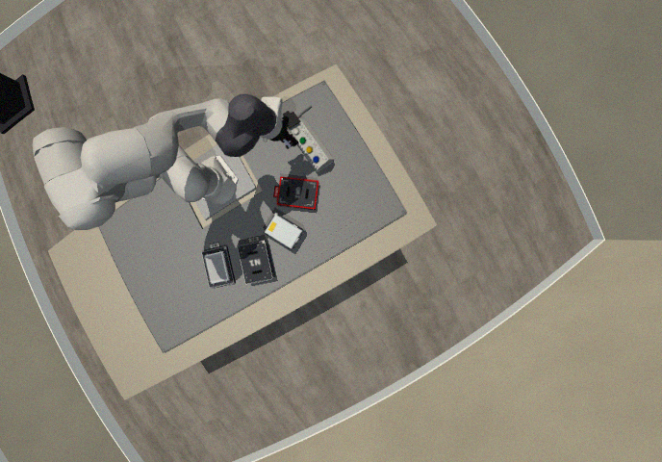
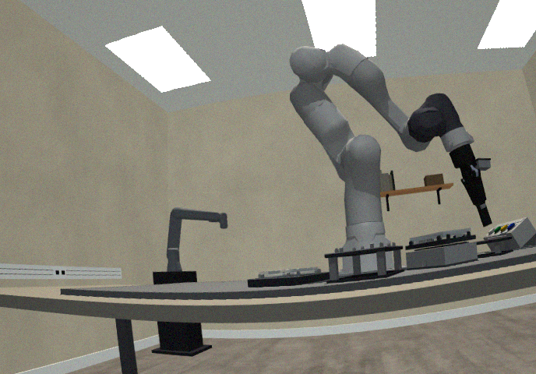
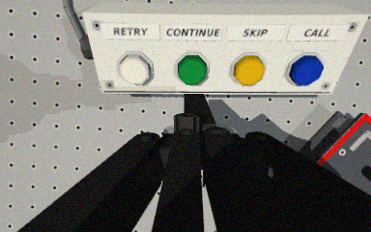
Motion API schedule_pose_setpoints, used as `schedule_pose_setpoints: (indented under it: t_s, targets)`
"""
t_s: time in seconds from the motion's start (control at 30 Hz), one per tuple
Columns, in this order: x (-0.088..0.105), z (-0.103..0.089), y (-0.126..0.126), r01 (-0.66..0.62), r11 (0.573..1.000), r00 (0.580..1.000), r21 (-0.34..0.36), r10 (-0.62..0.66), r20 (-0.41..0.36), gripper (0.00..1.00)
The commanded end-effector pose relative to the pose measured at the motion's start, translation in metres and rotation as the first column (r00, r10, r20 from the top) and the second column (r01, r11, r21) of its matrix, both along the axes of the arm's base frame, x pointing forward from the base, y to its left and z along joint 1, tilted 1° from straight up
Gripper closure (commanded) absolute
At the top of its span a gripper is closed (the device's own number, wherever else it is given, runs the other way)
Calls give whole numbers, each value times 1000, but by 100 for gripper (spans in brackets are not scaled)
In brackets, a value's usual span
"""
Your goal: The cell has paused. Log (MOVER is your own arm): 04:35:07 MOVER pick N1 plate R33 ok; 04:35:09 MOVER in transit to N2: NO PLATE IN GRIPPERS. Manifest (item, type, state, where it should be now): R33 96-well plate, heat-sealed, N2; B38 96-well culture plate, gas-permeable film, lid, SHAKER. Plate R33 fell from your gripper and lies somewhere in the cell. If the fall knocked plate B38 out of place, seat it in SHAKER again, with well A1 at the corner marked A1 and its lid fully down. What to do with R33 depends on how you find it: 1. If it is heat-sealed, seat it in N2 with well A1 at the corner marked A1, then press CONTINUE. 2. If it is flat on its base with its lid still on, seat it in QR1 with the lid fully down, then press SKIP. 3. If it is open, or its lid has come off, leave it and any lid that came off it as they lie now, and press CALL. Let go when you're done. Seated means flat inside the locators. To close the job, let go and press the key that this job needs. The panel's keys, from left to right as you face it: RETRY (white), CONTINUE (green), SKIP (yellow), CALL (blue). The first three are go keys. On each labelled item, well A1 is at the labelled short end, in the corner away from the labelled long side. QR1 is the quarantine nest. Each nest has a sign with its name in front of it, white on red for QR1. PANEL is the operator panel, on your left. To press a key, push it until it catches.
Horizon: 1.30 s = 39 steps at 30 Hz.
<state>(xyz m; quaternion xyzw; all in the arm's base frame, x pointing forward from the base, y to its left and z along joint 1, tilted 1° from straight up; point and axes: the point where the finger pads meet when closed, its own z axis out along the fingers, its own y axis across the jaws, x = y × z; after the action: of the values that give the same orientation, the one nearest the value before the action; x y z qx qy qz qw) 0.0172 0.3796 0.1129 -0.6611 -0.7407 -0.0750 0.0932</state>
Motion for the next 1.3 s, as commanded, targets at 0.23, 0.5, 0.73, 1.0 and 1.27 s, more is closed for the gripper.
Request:
schedule_pose_setpoints:
  t_s: [0.23, 0.5, 0.73, 1.0, 1.27]
  targets:
    - [-2, -4, 10, 2, 1000, 1000, 18, -1, -4, 90]
    - [-2, -5, 11, 2, 1000, 1000, 18, -1, -4, 90]
    - [-2, -5, 11, 2, 1000, 1000, 18, -1, -4, 90]
    - [-2, -5, 11, 2, 1000, 1000, 18, -1, -4, 90]
    - [-2, -5, 11, 2, 1000, 1000, 18, -1, -4, 90]
